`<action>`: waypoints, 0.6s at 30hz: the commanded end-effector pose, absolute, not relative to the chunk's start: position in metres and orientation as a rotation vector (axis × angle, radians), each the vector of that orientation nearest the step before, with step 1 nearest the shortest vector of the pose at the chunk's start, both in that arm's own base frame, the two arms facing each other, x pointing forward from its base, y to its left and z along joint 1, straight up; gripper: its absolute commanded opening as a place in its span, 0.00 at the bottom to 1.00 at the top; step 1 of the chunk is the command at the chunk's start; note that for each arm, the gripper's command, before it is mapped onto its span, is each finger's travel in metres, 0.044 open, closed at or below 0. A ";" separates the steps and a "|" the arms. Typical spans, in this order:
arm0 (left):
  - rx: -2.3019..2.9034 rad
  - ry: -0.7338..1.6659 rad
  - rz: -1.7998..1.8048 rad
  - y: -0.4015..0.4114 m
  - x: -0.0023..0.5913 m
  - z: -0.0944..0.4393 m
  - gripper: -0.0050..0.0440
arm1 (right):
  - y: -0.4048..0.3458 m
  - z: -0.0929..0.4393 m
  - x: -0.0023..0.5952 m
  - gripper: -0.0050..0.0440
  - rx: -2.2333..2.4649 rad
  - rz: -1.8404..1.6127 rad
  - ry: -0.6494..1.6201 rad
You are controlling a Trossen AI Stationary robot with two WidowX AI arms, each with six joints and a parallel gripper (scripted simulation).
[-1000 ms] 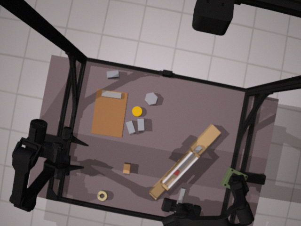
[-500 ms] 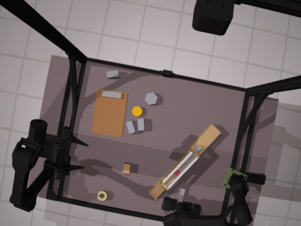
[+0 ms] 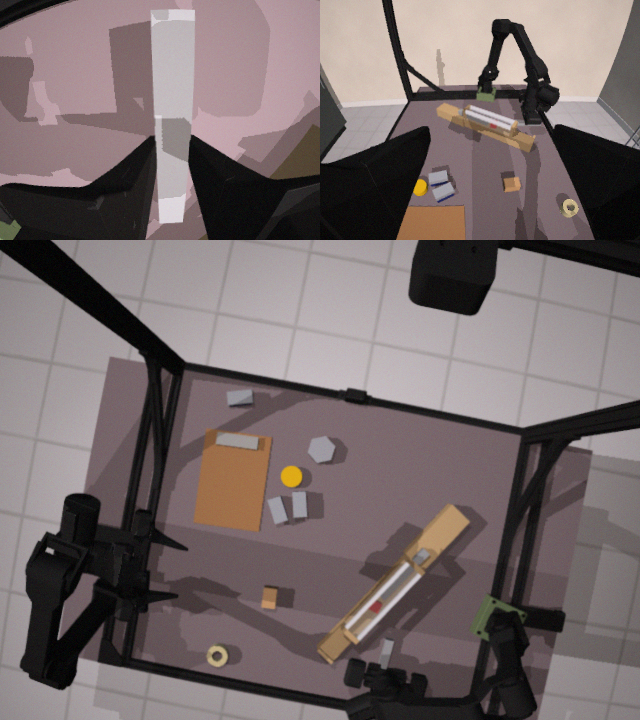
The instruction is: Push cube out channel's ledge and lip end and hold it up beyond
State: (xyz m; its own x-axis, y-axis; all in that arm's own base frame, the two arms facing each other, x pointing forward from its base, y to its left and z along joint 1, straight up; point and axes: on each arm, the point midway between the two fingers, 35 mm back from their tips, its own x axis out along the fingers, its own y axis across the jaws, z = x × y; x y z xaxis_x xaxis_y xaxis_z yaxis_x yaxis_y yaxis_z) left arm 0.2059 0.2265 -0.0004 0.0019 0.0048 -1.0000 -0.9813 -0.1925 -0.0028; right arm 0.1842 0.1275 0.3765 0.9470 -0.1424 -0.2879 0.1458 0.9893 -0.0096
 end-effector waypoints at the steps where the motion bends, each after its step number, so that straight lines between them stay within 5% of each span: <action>1: -1.349 1.104 1.349 0.227 0.206 0.000 0.23 | 0.127 0.377 0.184 0.92 0.011 -0.149 0.290; 10: -1.349 1.104 1.349 0.227 0.207 0.005 0.18 | 0.127 0.377 0.184 0.92 0.011 -0.149 0.290; 18: -1.349 1.110 1.349 0.229 0.209 0.075 0.18 | 0.127 0.377 0.184 0.92 0.011 -0.149 0.290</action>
